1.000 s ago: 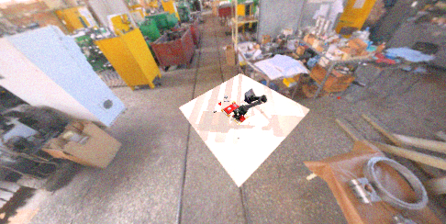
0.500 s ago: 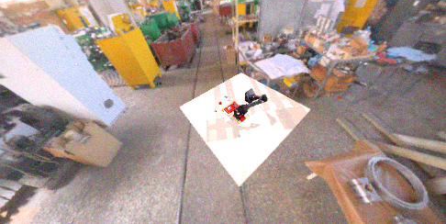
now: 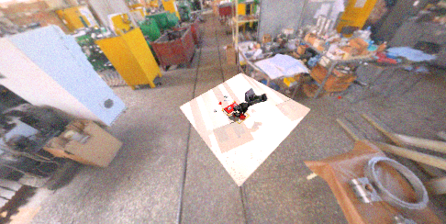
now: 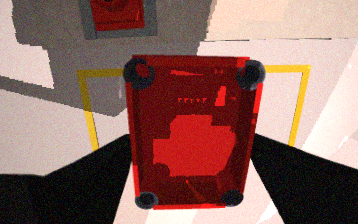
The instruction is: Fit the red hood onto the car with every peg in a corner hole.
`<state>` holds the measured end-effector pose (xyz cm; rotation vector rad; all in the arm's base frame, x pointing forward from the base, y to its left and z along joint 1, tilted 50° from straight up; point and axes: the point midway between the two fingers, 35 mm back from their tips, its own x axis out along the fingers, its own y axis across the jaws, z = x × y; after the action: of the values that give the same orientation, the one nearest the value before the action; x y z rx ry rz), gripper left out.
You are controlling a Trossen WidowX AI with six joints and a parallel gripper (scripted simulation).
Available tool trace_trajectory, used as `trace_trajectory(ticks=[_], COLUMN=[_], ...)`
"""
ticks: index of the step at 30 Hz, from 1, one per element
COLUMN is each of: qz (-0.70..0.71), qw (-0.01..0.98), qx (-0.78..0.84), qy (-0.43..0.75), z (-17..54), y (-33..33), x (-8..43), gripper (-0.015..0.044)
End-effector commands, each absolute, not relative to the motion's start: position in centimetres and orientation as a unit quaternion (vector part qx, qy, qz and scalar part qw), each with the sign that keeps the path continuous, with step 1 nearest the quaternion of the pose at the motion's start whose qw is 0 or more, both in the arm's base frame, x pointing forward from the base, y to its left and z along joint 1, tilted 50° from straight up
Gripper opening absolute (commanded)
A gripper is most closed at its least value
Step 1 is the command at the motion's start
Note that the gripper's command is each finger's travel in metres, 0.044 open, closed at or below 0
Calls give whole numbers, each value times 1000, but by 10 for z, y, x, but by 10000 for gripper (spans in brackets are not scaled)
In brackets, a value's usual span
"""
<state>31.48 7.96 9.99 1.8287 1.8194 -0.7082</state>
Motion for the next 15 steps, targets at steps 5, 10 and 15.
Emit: trace_trajectory(ticks=[5, 10, 15], qz=[-256, -256, -256], qw=[236, 236, 236], qx=[665, 665, 665], qy=[661, 661, 661], z=[120, 129, 133], y=[58, 47, 41], x=[317, 317, 317], gripper=[0, 0, 0])
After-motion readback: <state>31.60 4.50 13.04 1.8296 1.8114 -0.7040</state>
